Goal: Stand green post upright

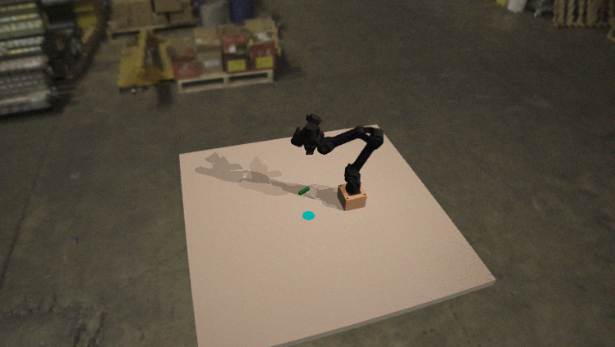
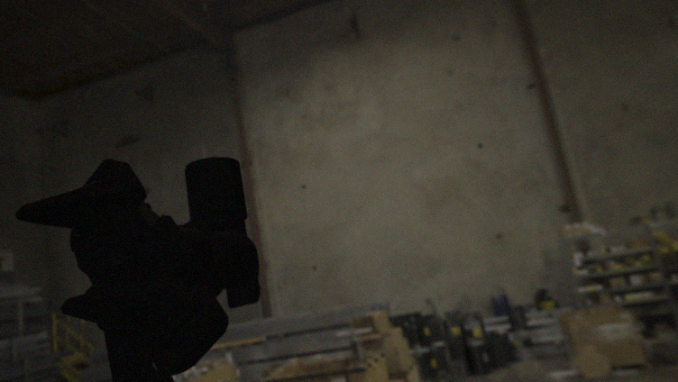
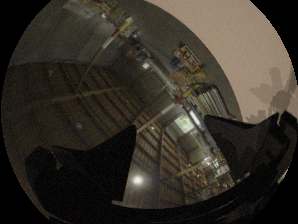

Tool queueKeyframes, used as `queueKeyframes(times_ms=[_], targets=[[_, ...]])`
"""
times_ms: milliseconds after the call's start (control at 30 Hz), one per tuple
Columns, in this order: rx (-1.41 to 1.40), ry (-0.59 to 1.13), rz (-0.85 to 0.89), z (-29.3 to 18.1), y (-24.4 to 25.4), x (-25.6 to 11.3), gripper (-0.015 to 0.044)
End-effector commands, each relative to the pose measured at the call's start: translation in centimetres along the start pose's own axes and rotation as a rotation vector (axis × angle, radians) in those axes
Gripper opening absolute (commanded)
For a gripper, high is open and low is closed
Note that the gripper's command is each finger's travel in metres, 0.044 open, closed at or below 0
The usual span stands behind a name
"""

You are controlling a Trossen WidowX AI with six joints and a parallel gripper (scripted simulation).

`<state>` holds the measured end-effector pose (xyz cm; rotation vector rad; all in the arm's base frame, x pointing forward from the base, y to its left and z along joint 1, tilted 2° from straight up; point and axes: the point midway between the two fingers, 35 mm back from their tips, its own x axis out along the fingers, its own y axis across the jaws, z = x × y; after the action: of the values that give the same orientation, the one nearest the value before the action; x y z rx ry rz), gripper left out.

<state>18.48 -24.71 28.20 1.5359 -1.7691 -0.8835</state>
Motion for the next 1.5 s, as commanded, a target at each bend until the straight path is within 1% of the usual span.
queueKeyframes(times_ms=[0,67,167,200,367,533,567,767,1033,1267,1467], targets=[[-0.024,0.004,-0.005,-0.1,-0.1,0.0,0.0374],[-0.214,0.039,-0.048,-0.7,-1.2,0.2,0.0321],[-0.636,0.133,-0.141,-1.7,-3.9,0.4,0.0243],[-0.774,0.17,-0.171,-2.0,-4.9,0.4,0.0233],[-1.438,0.408,-0.31,-2.1,-9.5,-0.1,0.0233],[-2.024,0.756,-0.425,-0.7,-13.7,-1.7,0.0233],[-2.083,0.82,-0.454,-0.3,-14.4,-2.1,0.0233],[-2.359,1.105,-0.494,1.1,-16.2,-3.5,0.0233],[-2.621,1.577,-0.496,3.3,-17.8,-5.8,0.0233],[-2.708,2.077,-0.426,5.2,-18.3,-8.2,0.0233],[-2.639,2.553,-0.291,6.8,-18.2,-10.4,0.0233]])
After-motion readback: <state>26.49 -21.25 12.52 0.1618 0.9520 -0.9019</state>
